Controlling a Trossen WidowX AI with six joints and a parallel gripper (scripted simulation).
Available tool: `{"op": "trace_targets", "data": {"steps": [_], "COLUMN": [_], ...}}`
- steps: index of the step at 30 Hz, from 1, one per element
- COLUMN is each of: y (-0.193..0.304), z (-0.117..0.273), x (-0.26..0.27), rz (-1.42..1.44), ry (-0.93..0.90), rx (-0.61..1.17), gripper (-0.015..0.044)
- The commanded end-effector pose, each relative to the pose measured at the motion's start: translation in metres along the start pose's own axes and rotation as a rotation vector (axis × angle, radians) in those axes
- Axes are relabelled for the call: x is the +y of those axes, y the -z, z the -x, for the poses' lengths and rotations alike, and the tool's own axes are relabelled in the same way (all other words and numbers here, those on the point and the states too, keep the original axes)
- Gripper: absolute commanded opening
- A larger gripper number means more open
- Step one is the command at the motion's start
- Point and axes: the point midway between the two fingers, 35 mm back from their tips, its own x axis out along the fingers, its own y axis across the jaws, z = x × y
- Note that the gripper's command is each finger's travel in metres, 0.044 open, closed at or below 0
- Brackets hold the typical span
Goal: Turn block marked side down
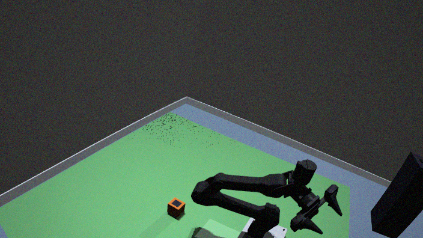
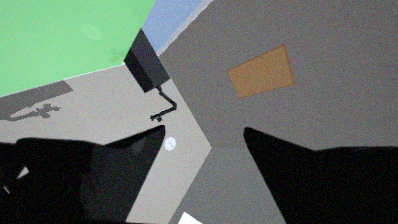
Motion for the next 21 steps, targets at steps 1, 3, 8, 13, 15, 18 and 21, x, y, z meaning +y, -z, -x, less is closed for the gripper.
{"op": "trace_targets", "data": {"steps": [1,3,8,13,15,18,21], "y": [-0.001,-0.009,-0.04,-0.07,-0.081,-0.096,-0.108], "z": [0.0,0.002,0.02,0.058,0.078,0.114,0.154], "x": [-0.002,-0.016,-0.07,-0.118,-0.134,-0.154,-0.167], "rz": [-0.004,-0.038,-0.154,-0.24,-0.264,-0.285,-0.288], "ry": [0.007,0.064,0.252,0.391,0.433,0.479,0.506], "rx": [-0.008,-0.071,-0.332,-0.618,-0.737,-0.917,-1.097], "gripper": [0.0426,0.044,0.044,0.044,0.044,0.044,0.044]}}
